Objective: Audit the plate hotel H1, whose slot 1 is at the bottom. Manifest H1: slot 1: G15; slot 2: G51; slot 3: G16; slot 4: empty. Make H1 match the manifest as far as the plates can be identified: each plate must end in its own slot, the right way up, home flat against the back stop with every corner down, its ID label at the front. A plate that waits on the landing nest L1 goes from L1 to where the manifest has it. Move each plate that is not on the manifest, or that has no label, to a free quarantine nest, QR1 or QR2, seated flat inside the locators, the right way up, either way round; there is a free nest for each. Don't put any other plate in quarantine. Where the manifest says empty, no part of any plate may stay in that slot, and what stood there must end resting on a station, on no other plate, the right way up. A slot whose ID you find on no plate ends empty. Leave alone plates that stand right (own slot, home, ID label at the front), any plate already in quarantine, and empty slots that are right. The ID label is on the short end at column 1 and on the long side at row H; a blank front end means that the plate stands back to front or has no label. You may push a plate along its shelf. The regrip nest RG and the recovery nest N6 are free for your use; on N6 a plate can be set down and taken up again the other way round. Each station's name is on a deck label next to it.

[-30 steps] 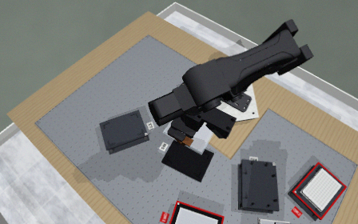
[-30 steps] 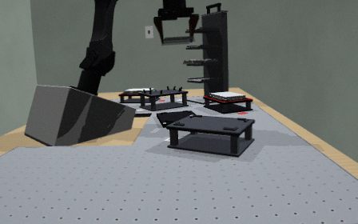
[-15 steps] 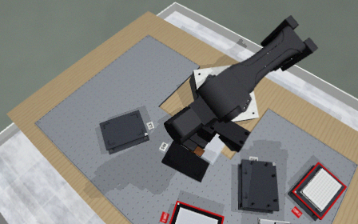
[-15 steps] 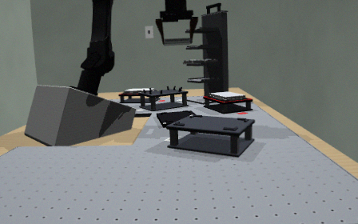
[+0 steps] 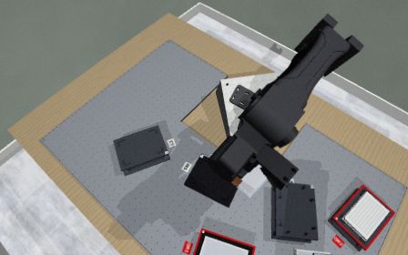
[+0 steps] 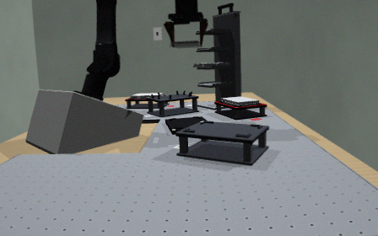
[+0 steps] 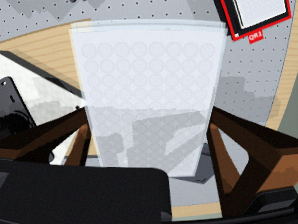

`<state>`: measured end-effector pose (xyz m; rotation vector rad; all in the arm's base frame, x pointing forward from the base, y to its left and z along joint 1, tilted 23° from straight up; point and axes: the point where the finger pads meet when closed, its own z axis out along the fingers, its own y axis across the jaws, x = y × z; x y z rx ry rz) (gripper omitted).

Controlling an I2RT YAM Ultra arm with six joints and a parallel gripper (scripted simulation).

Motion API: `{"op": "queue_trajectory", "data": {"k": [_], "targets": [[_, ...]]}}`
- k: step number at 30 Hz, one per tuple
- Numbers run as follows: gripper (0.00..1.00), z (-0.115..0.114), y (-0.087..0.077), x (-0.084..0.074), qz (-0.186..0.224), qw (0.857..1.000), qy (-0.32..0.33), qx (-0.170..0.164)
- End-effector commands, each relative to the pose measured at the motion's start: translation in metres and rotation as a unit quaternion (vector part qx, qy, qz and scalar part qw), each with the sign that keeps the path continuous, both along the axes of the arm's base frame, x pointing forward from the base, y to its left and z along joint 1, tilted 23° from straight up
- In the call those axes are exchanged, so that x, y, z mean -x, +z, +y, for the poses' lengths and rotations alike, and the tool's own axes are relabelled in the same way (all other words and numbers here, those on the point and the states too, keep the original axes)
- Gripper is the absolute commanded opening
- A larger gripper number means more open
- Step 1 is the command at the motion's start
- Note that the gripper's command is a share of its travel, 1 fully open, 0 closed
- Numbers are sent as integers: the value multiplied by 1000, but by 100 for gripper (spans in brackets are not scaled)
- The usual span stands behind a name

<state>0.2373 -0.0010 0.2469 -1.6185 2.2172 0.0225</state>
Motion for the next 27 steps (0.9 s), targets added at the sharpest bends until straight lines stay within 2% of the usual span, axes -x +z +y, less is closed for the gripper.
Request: {"op": "queue_trajectory", "data": {"k": [1,11,15,27], "targets": [[86,7,6,0,5,999,-47,-14],[86,40,14,-1,25,991,-123,-41],[86,46,16,-1,27,990,-132,-44],[86,85,24,5,51,971,-222,-75]]}}
